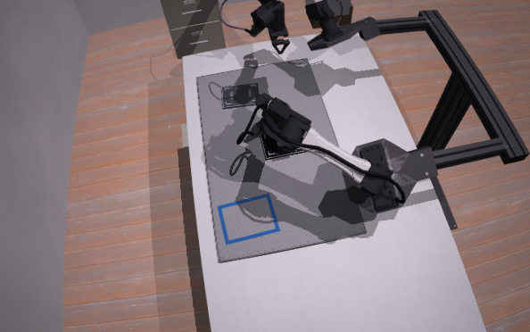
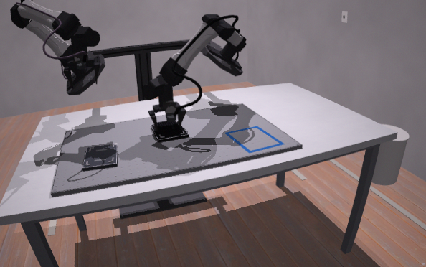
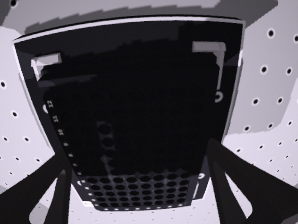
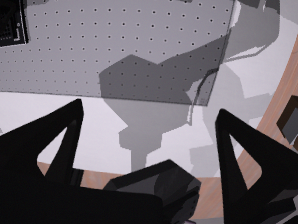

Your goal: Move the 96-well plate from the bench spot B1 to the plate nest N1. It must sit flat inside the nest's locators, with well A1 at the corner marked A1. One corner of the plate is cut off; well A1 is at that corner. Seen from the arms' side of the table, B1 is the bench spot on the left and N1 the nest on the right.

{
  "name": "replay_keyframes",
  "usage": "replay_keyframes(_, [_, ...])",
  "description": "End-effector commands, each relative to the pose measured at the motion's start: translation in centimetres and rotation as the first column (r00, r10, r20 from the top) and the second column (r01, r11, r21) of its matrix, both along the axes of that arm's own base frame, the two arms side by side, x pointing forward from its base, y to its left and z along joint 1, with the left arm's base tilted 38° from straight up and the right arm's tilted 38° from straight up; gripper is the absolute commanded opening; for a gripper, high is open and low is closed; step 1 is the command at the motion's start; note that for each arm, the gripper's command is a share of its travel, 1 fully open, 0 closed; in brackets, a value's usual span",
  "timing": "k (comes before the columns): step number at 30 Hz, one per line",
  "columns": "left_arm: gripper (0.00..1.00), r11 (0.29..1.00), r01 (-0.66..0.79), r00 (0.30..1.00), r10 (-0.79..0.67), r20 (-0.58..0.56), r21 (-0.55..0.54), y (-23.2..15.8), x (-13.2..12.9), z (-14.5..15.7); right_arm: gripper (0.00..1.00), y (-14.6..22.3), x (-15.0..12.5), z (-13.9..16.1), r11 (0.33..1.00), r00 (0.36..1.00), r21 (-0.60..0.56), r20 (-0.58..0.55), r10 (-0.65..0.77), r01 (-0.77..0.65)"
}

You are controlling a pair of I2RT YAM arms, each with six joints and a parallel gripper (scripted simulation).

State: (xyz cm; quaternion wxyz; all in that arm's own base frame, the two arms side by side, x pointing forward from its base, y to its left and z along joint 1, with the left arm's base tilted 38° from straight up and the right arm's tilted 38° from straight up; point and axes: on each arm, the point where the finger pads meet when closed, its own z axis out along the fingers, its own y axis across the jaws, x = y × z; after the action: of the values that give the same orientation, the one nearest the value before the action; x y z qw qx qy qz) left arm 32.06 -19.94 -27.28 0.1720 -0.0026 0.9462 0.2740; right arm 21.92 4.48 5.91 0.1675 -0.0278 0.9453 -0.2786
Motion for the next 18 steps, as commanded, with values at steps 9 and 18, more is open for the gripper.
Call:
replay_keyframes(9, [1.0,1.0,0.003,1.0,-0.003,0.026,-0.01,-0.7,0.8,1.5,1.0,0.1,0.0,0.1,1.0,1.0,0.004,0.005,-0.006,0.006])
replay_keyframes(18, [1.0,1.0,0.025,1.0,-0.025,0.018,-0.006,-1.6,-0.4,1.9,1.0,0.1,0.0,0.1,1.0,1.0,0.004,0.005,-0.006,0.006])
